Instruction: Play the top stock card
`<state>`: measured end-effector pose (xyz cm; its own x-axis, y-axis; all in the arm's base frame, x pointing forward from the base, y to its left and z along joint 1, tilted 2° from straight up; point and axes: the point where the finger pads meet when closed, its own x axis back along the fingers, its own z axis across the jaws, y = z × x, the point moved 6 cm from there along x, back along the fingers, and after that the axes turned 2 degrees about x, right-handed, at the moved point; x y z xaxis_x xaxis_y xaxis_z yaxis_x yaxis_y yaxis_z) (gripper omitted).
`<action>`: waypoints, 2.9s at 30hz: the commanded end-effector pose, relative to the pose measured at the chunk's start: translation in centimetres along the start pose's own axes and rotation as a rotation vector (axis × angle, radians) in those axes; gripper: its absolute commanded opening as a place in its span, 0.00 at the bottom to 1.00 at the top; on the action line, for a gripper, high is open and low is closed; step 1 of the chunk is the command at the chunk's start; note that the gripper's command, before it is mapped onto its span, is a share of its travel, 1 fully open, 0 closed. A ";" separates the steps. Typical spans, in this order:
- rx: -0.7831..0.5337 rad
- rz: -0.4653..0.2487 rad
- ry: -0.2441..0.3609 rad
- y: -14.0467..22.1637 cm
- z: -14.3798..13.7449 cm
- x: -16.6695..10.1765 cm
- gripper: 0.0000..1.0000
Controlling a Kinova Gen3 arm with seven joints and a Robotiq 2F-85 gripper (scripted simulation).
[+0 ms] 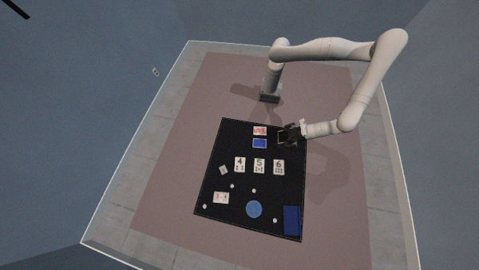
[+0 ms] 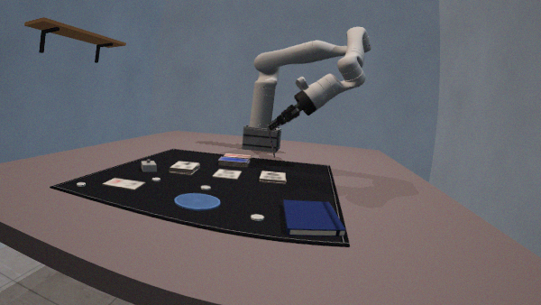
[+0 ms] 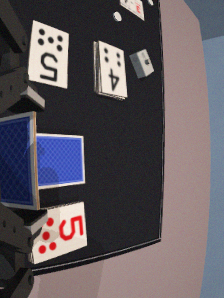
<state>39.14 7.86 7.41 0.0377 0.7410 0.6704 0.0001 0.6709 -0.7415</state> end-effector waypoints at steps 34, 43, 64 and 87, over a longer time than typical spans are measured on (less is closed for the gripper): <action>0.002 0.438 0.010 3.5 -0.1 -0.8 0.71; 0.002 0.475 0.011 3.8 -0.1 -1.0 0.71; 0.001 0.489 0.012 3.8 0.0 -1.0 0.71; 0.001 0.489 0.012 3.9 0.0 -1.0 0.71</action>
<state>39.14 9.44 3.80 0.0452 0.9684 0.2451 -0.0306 0.2466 -0.9686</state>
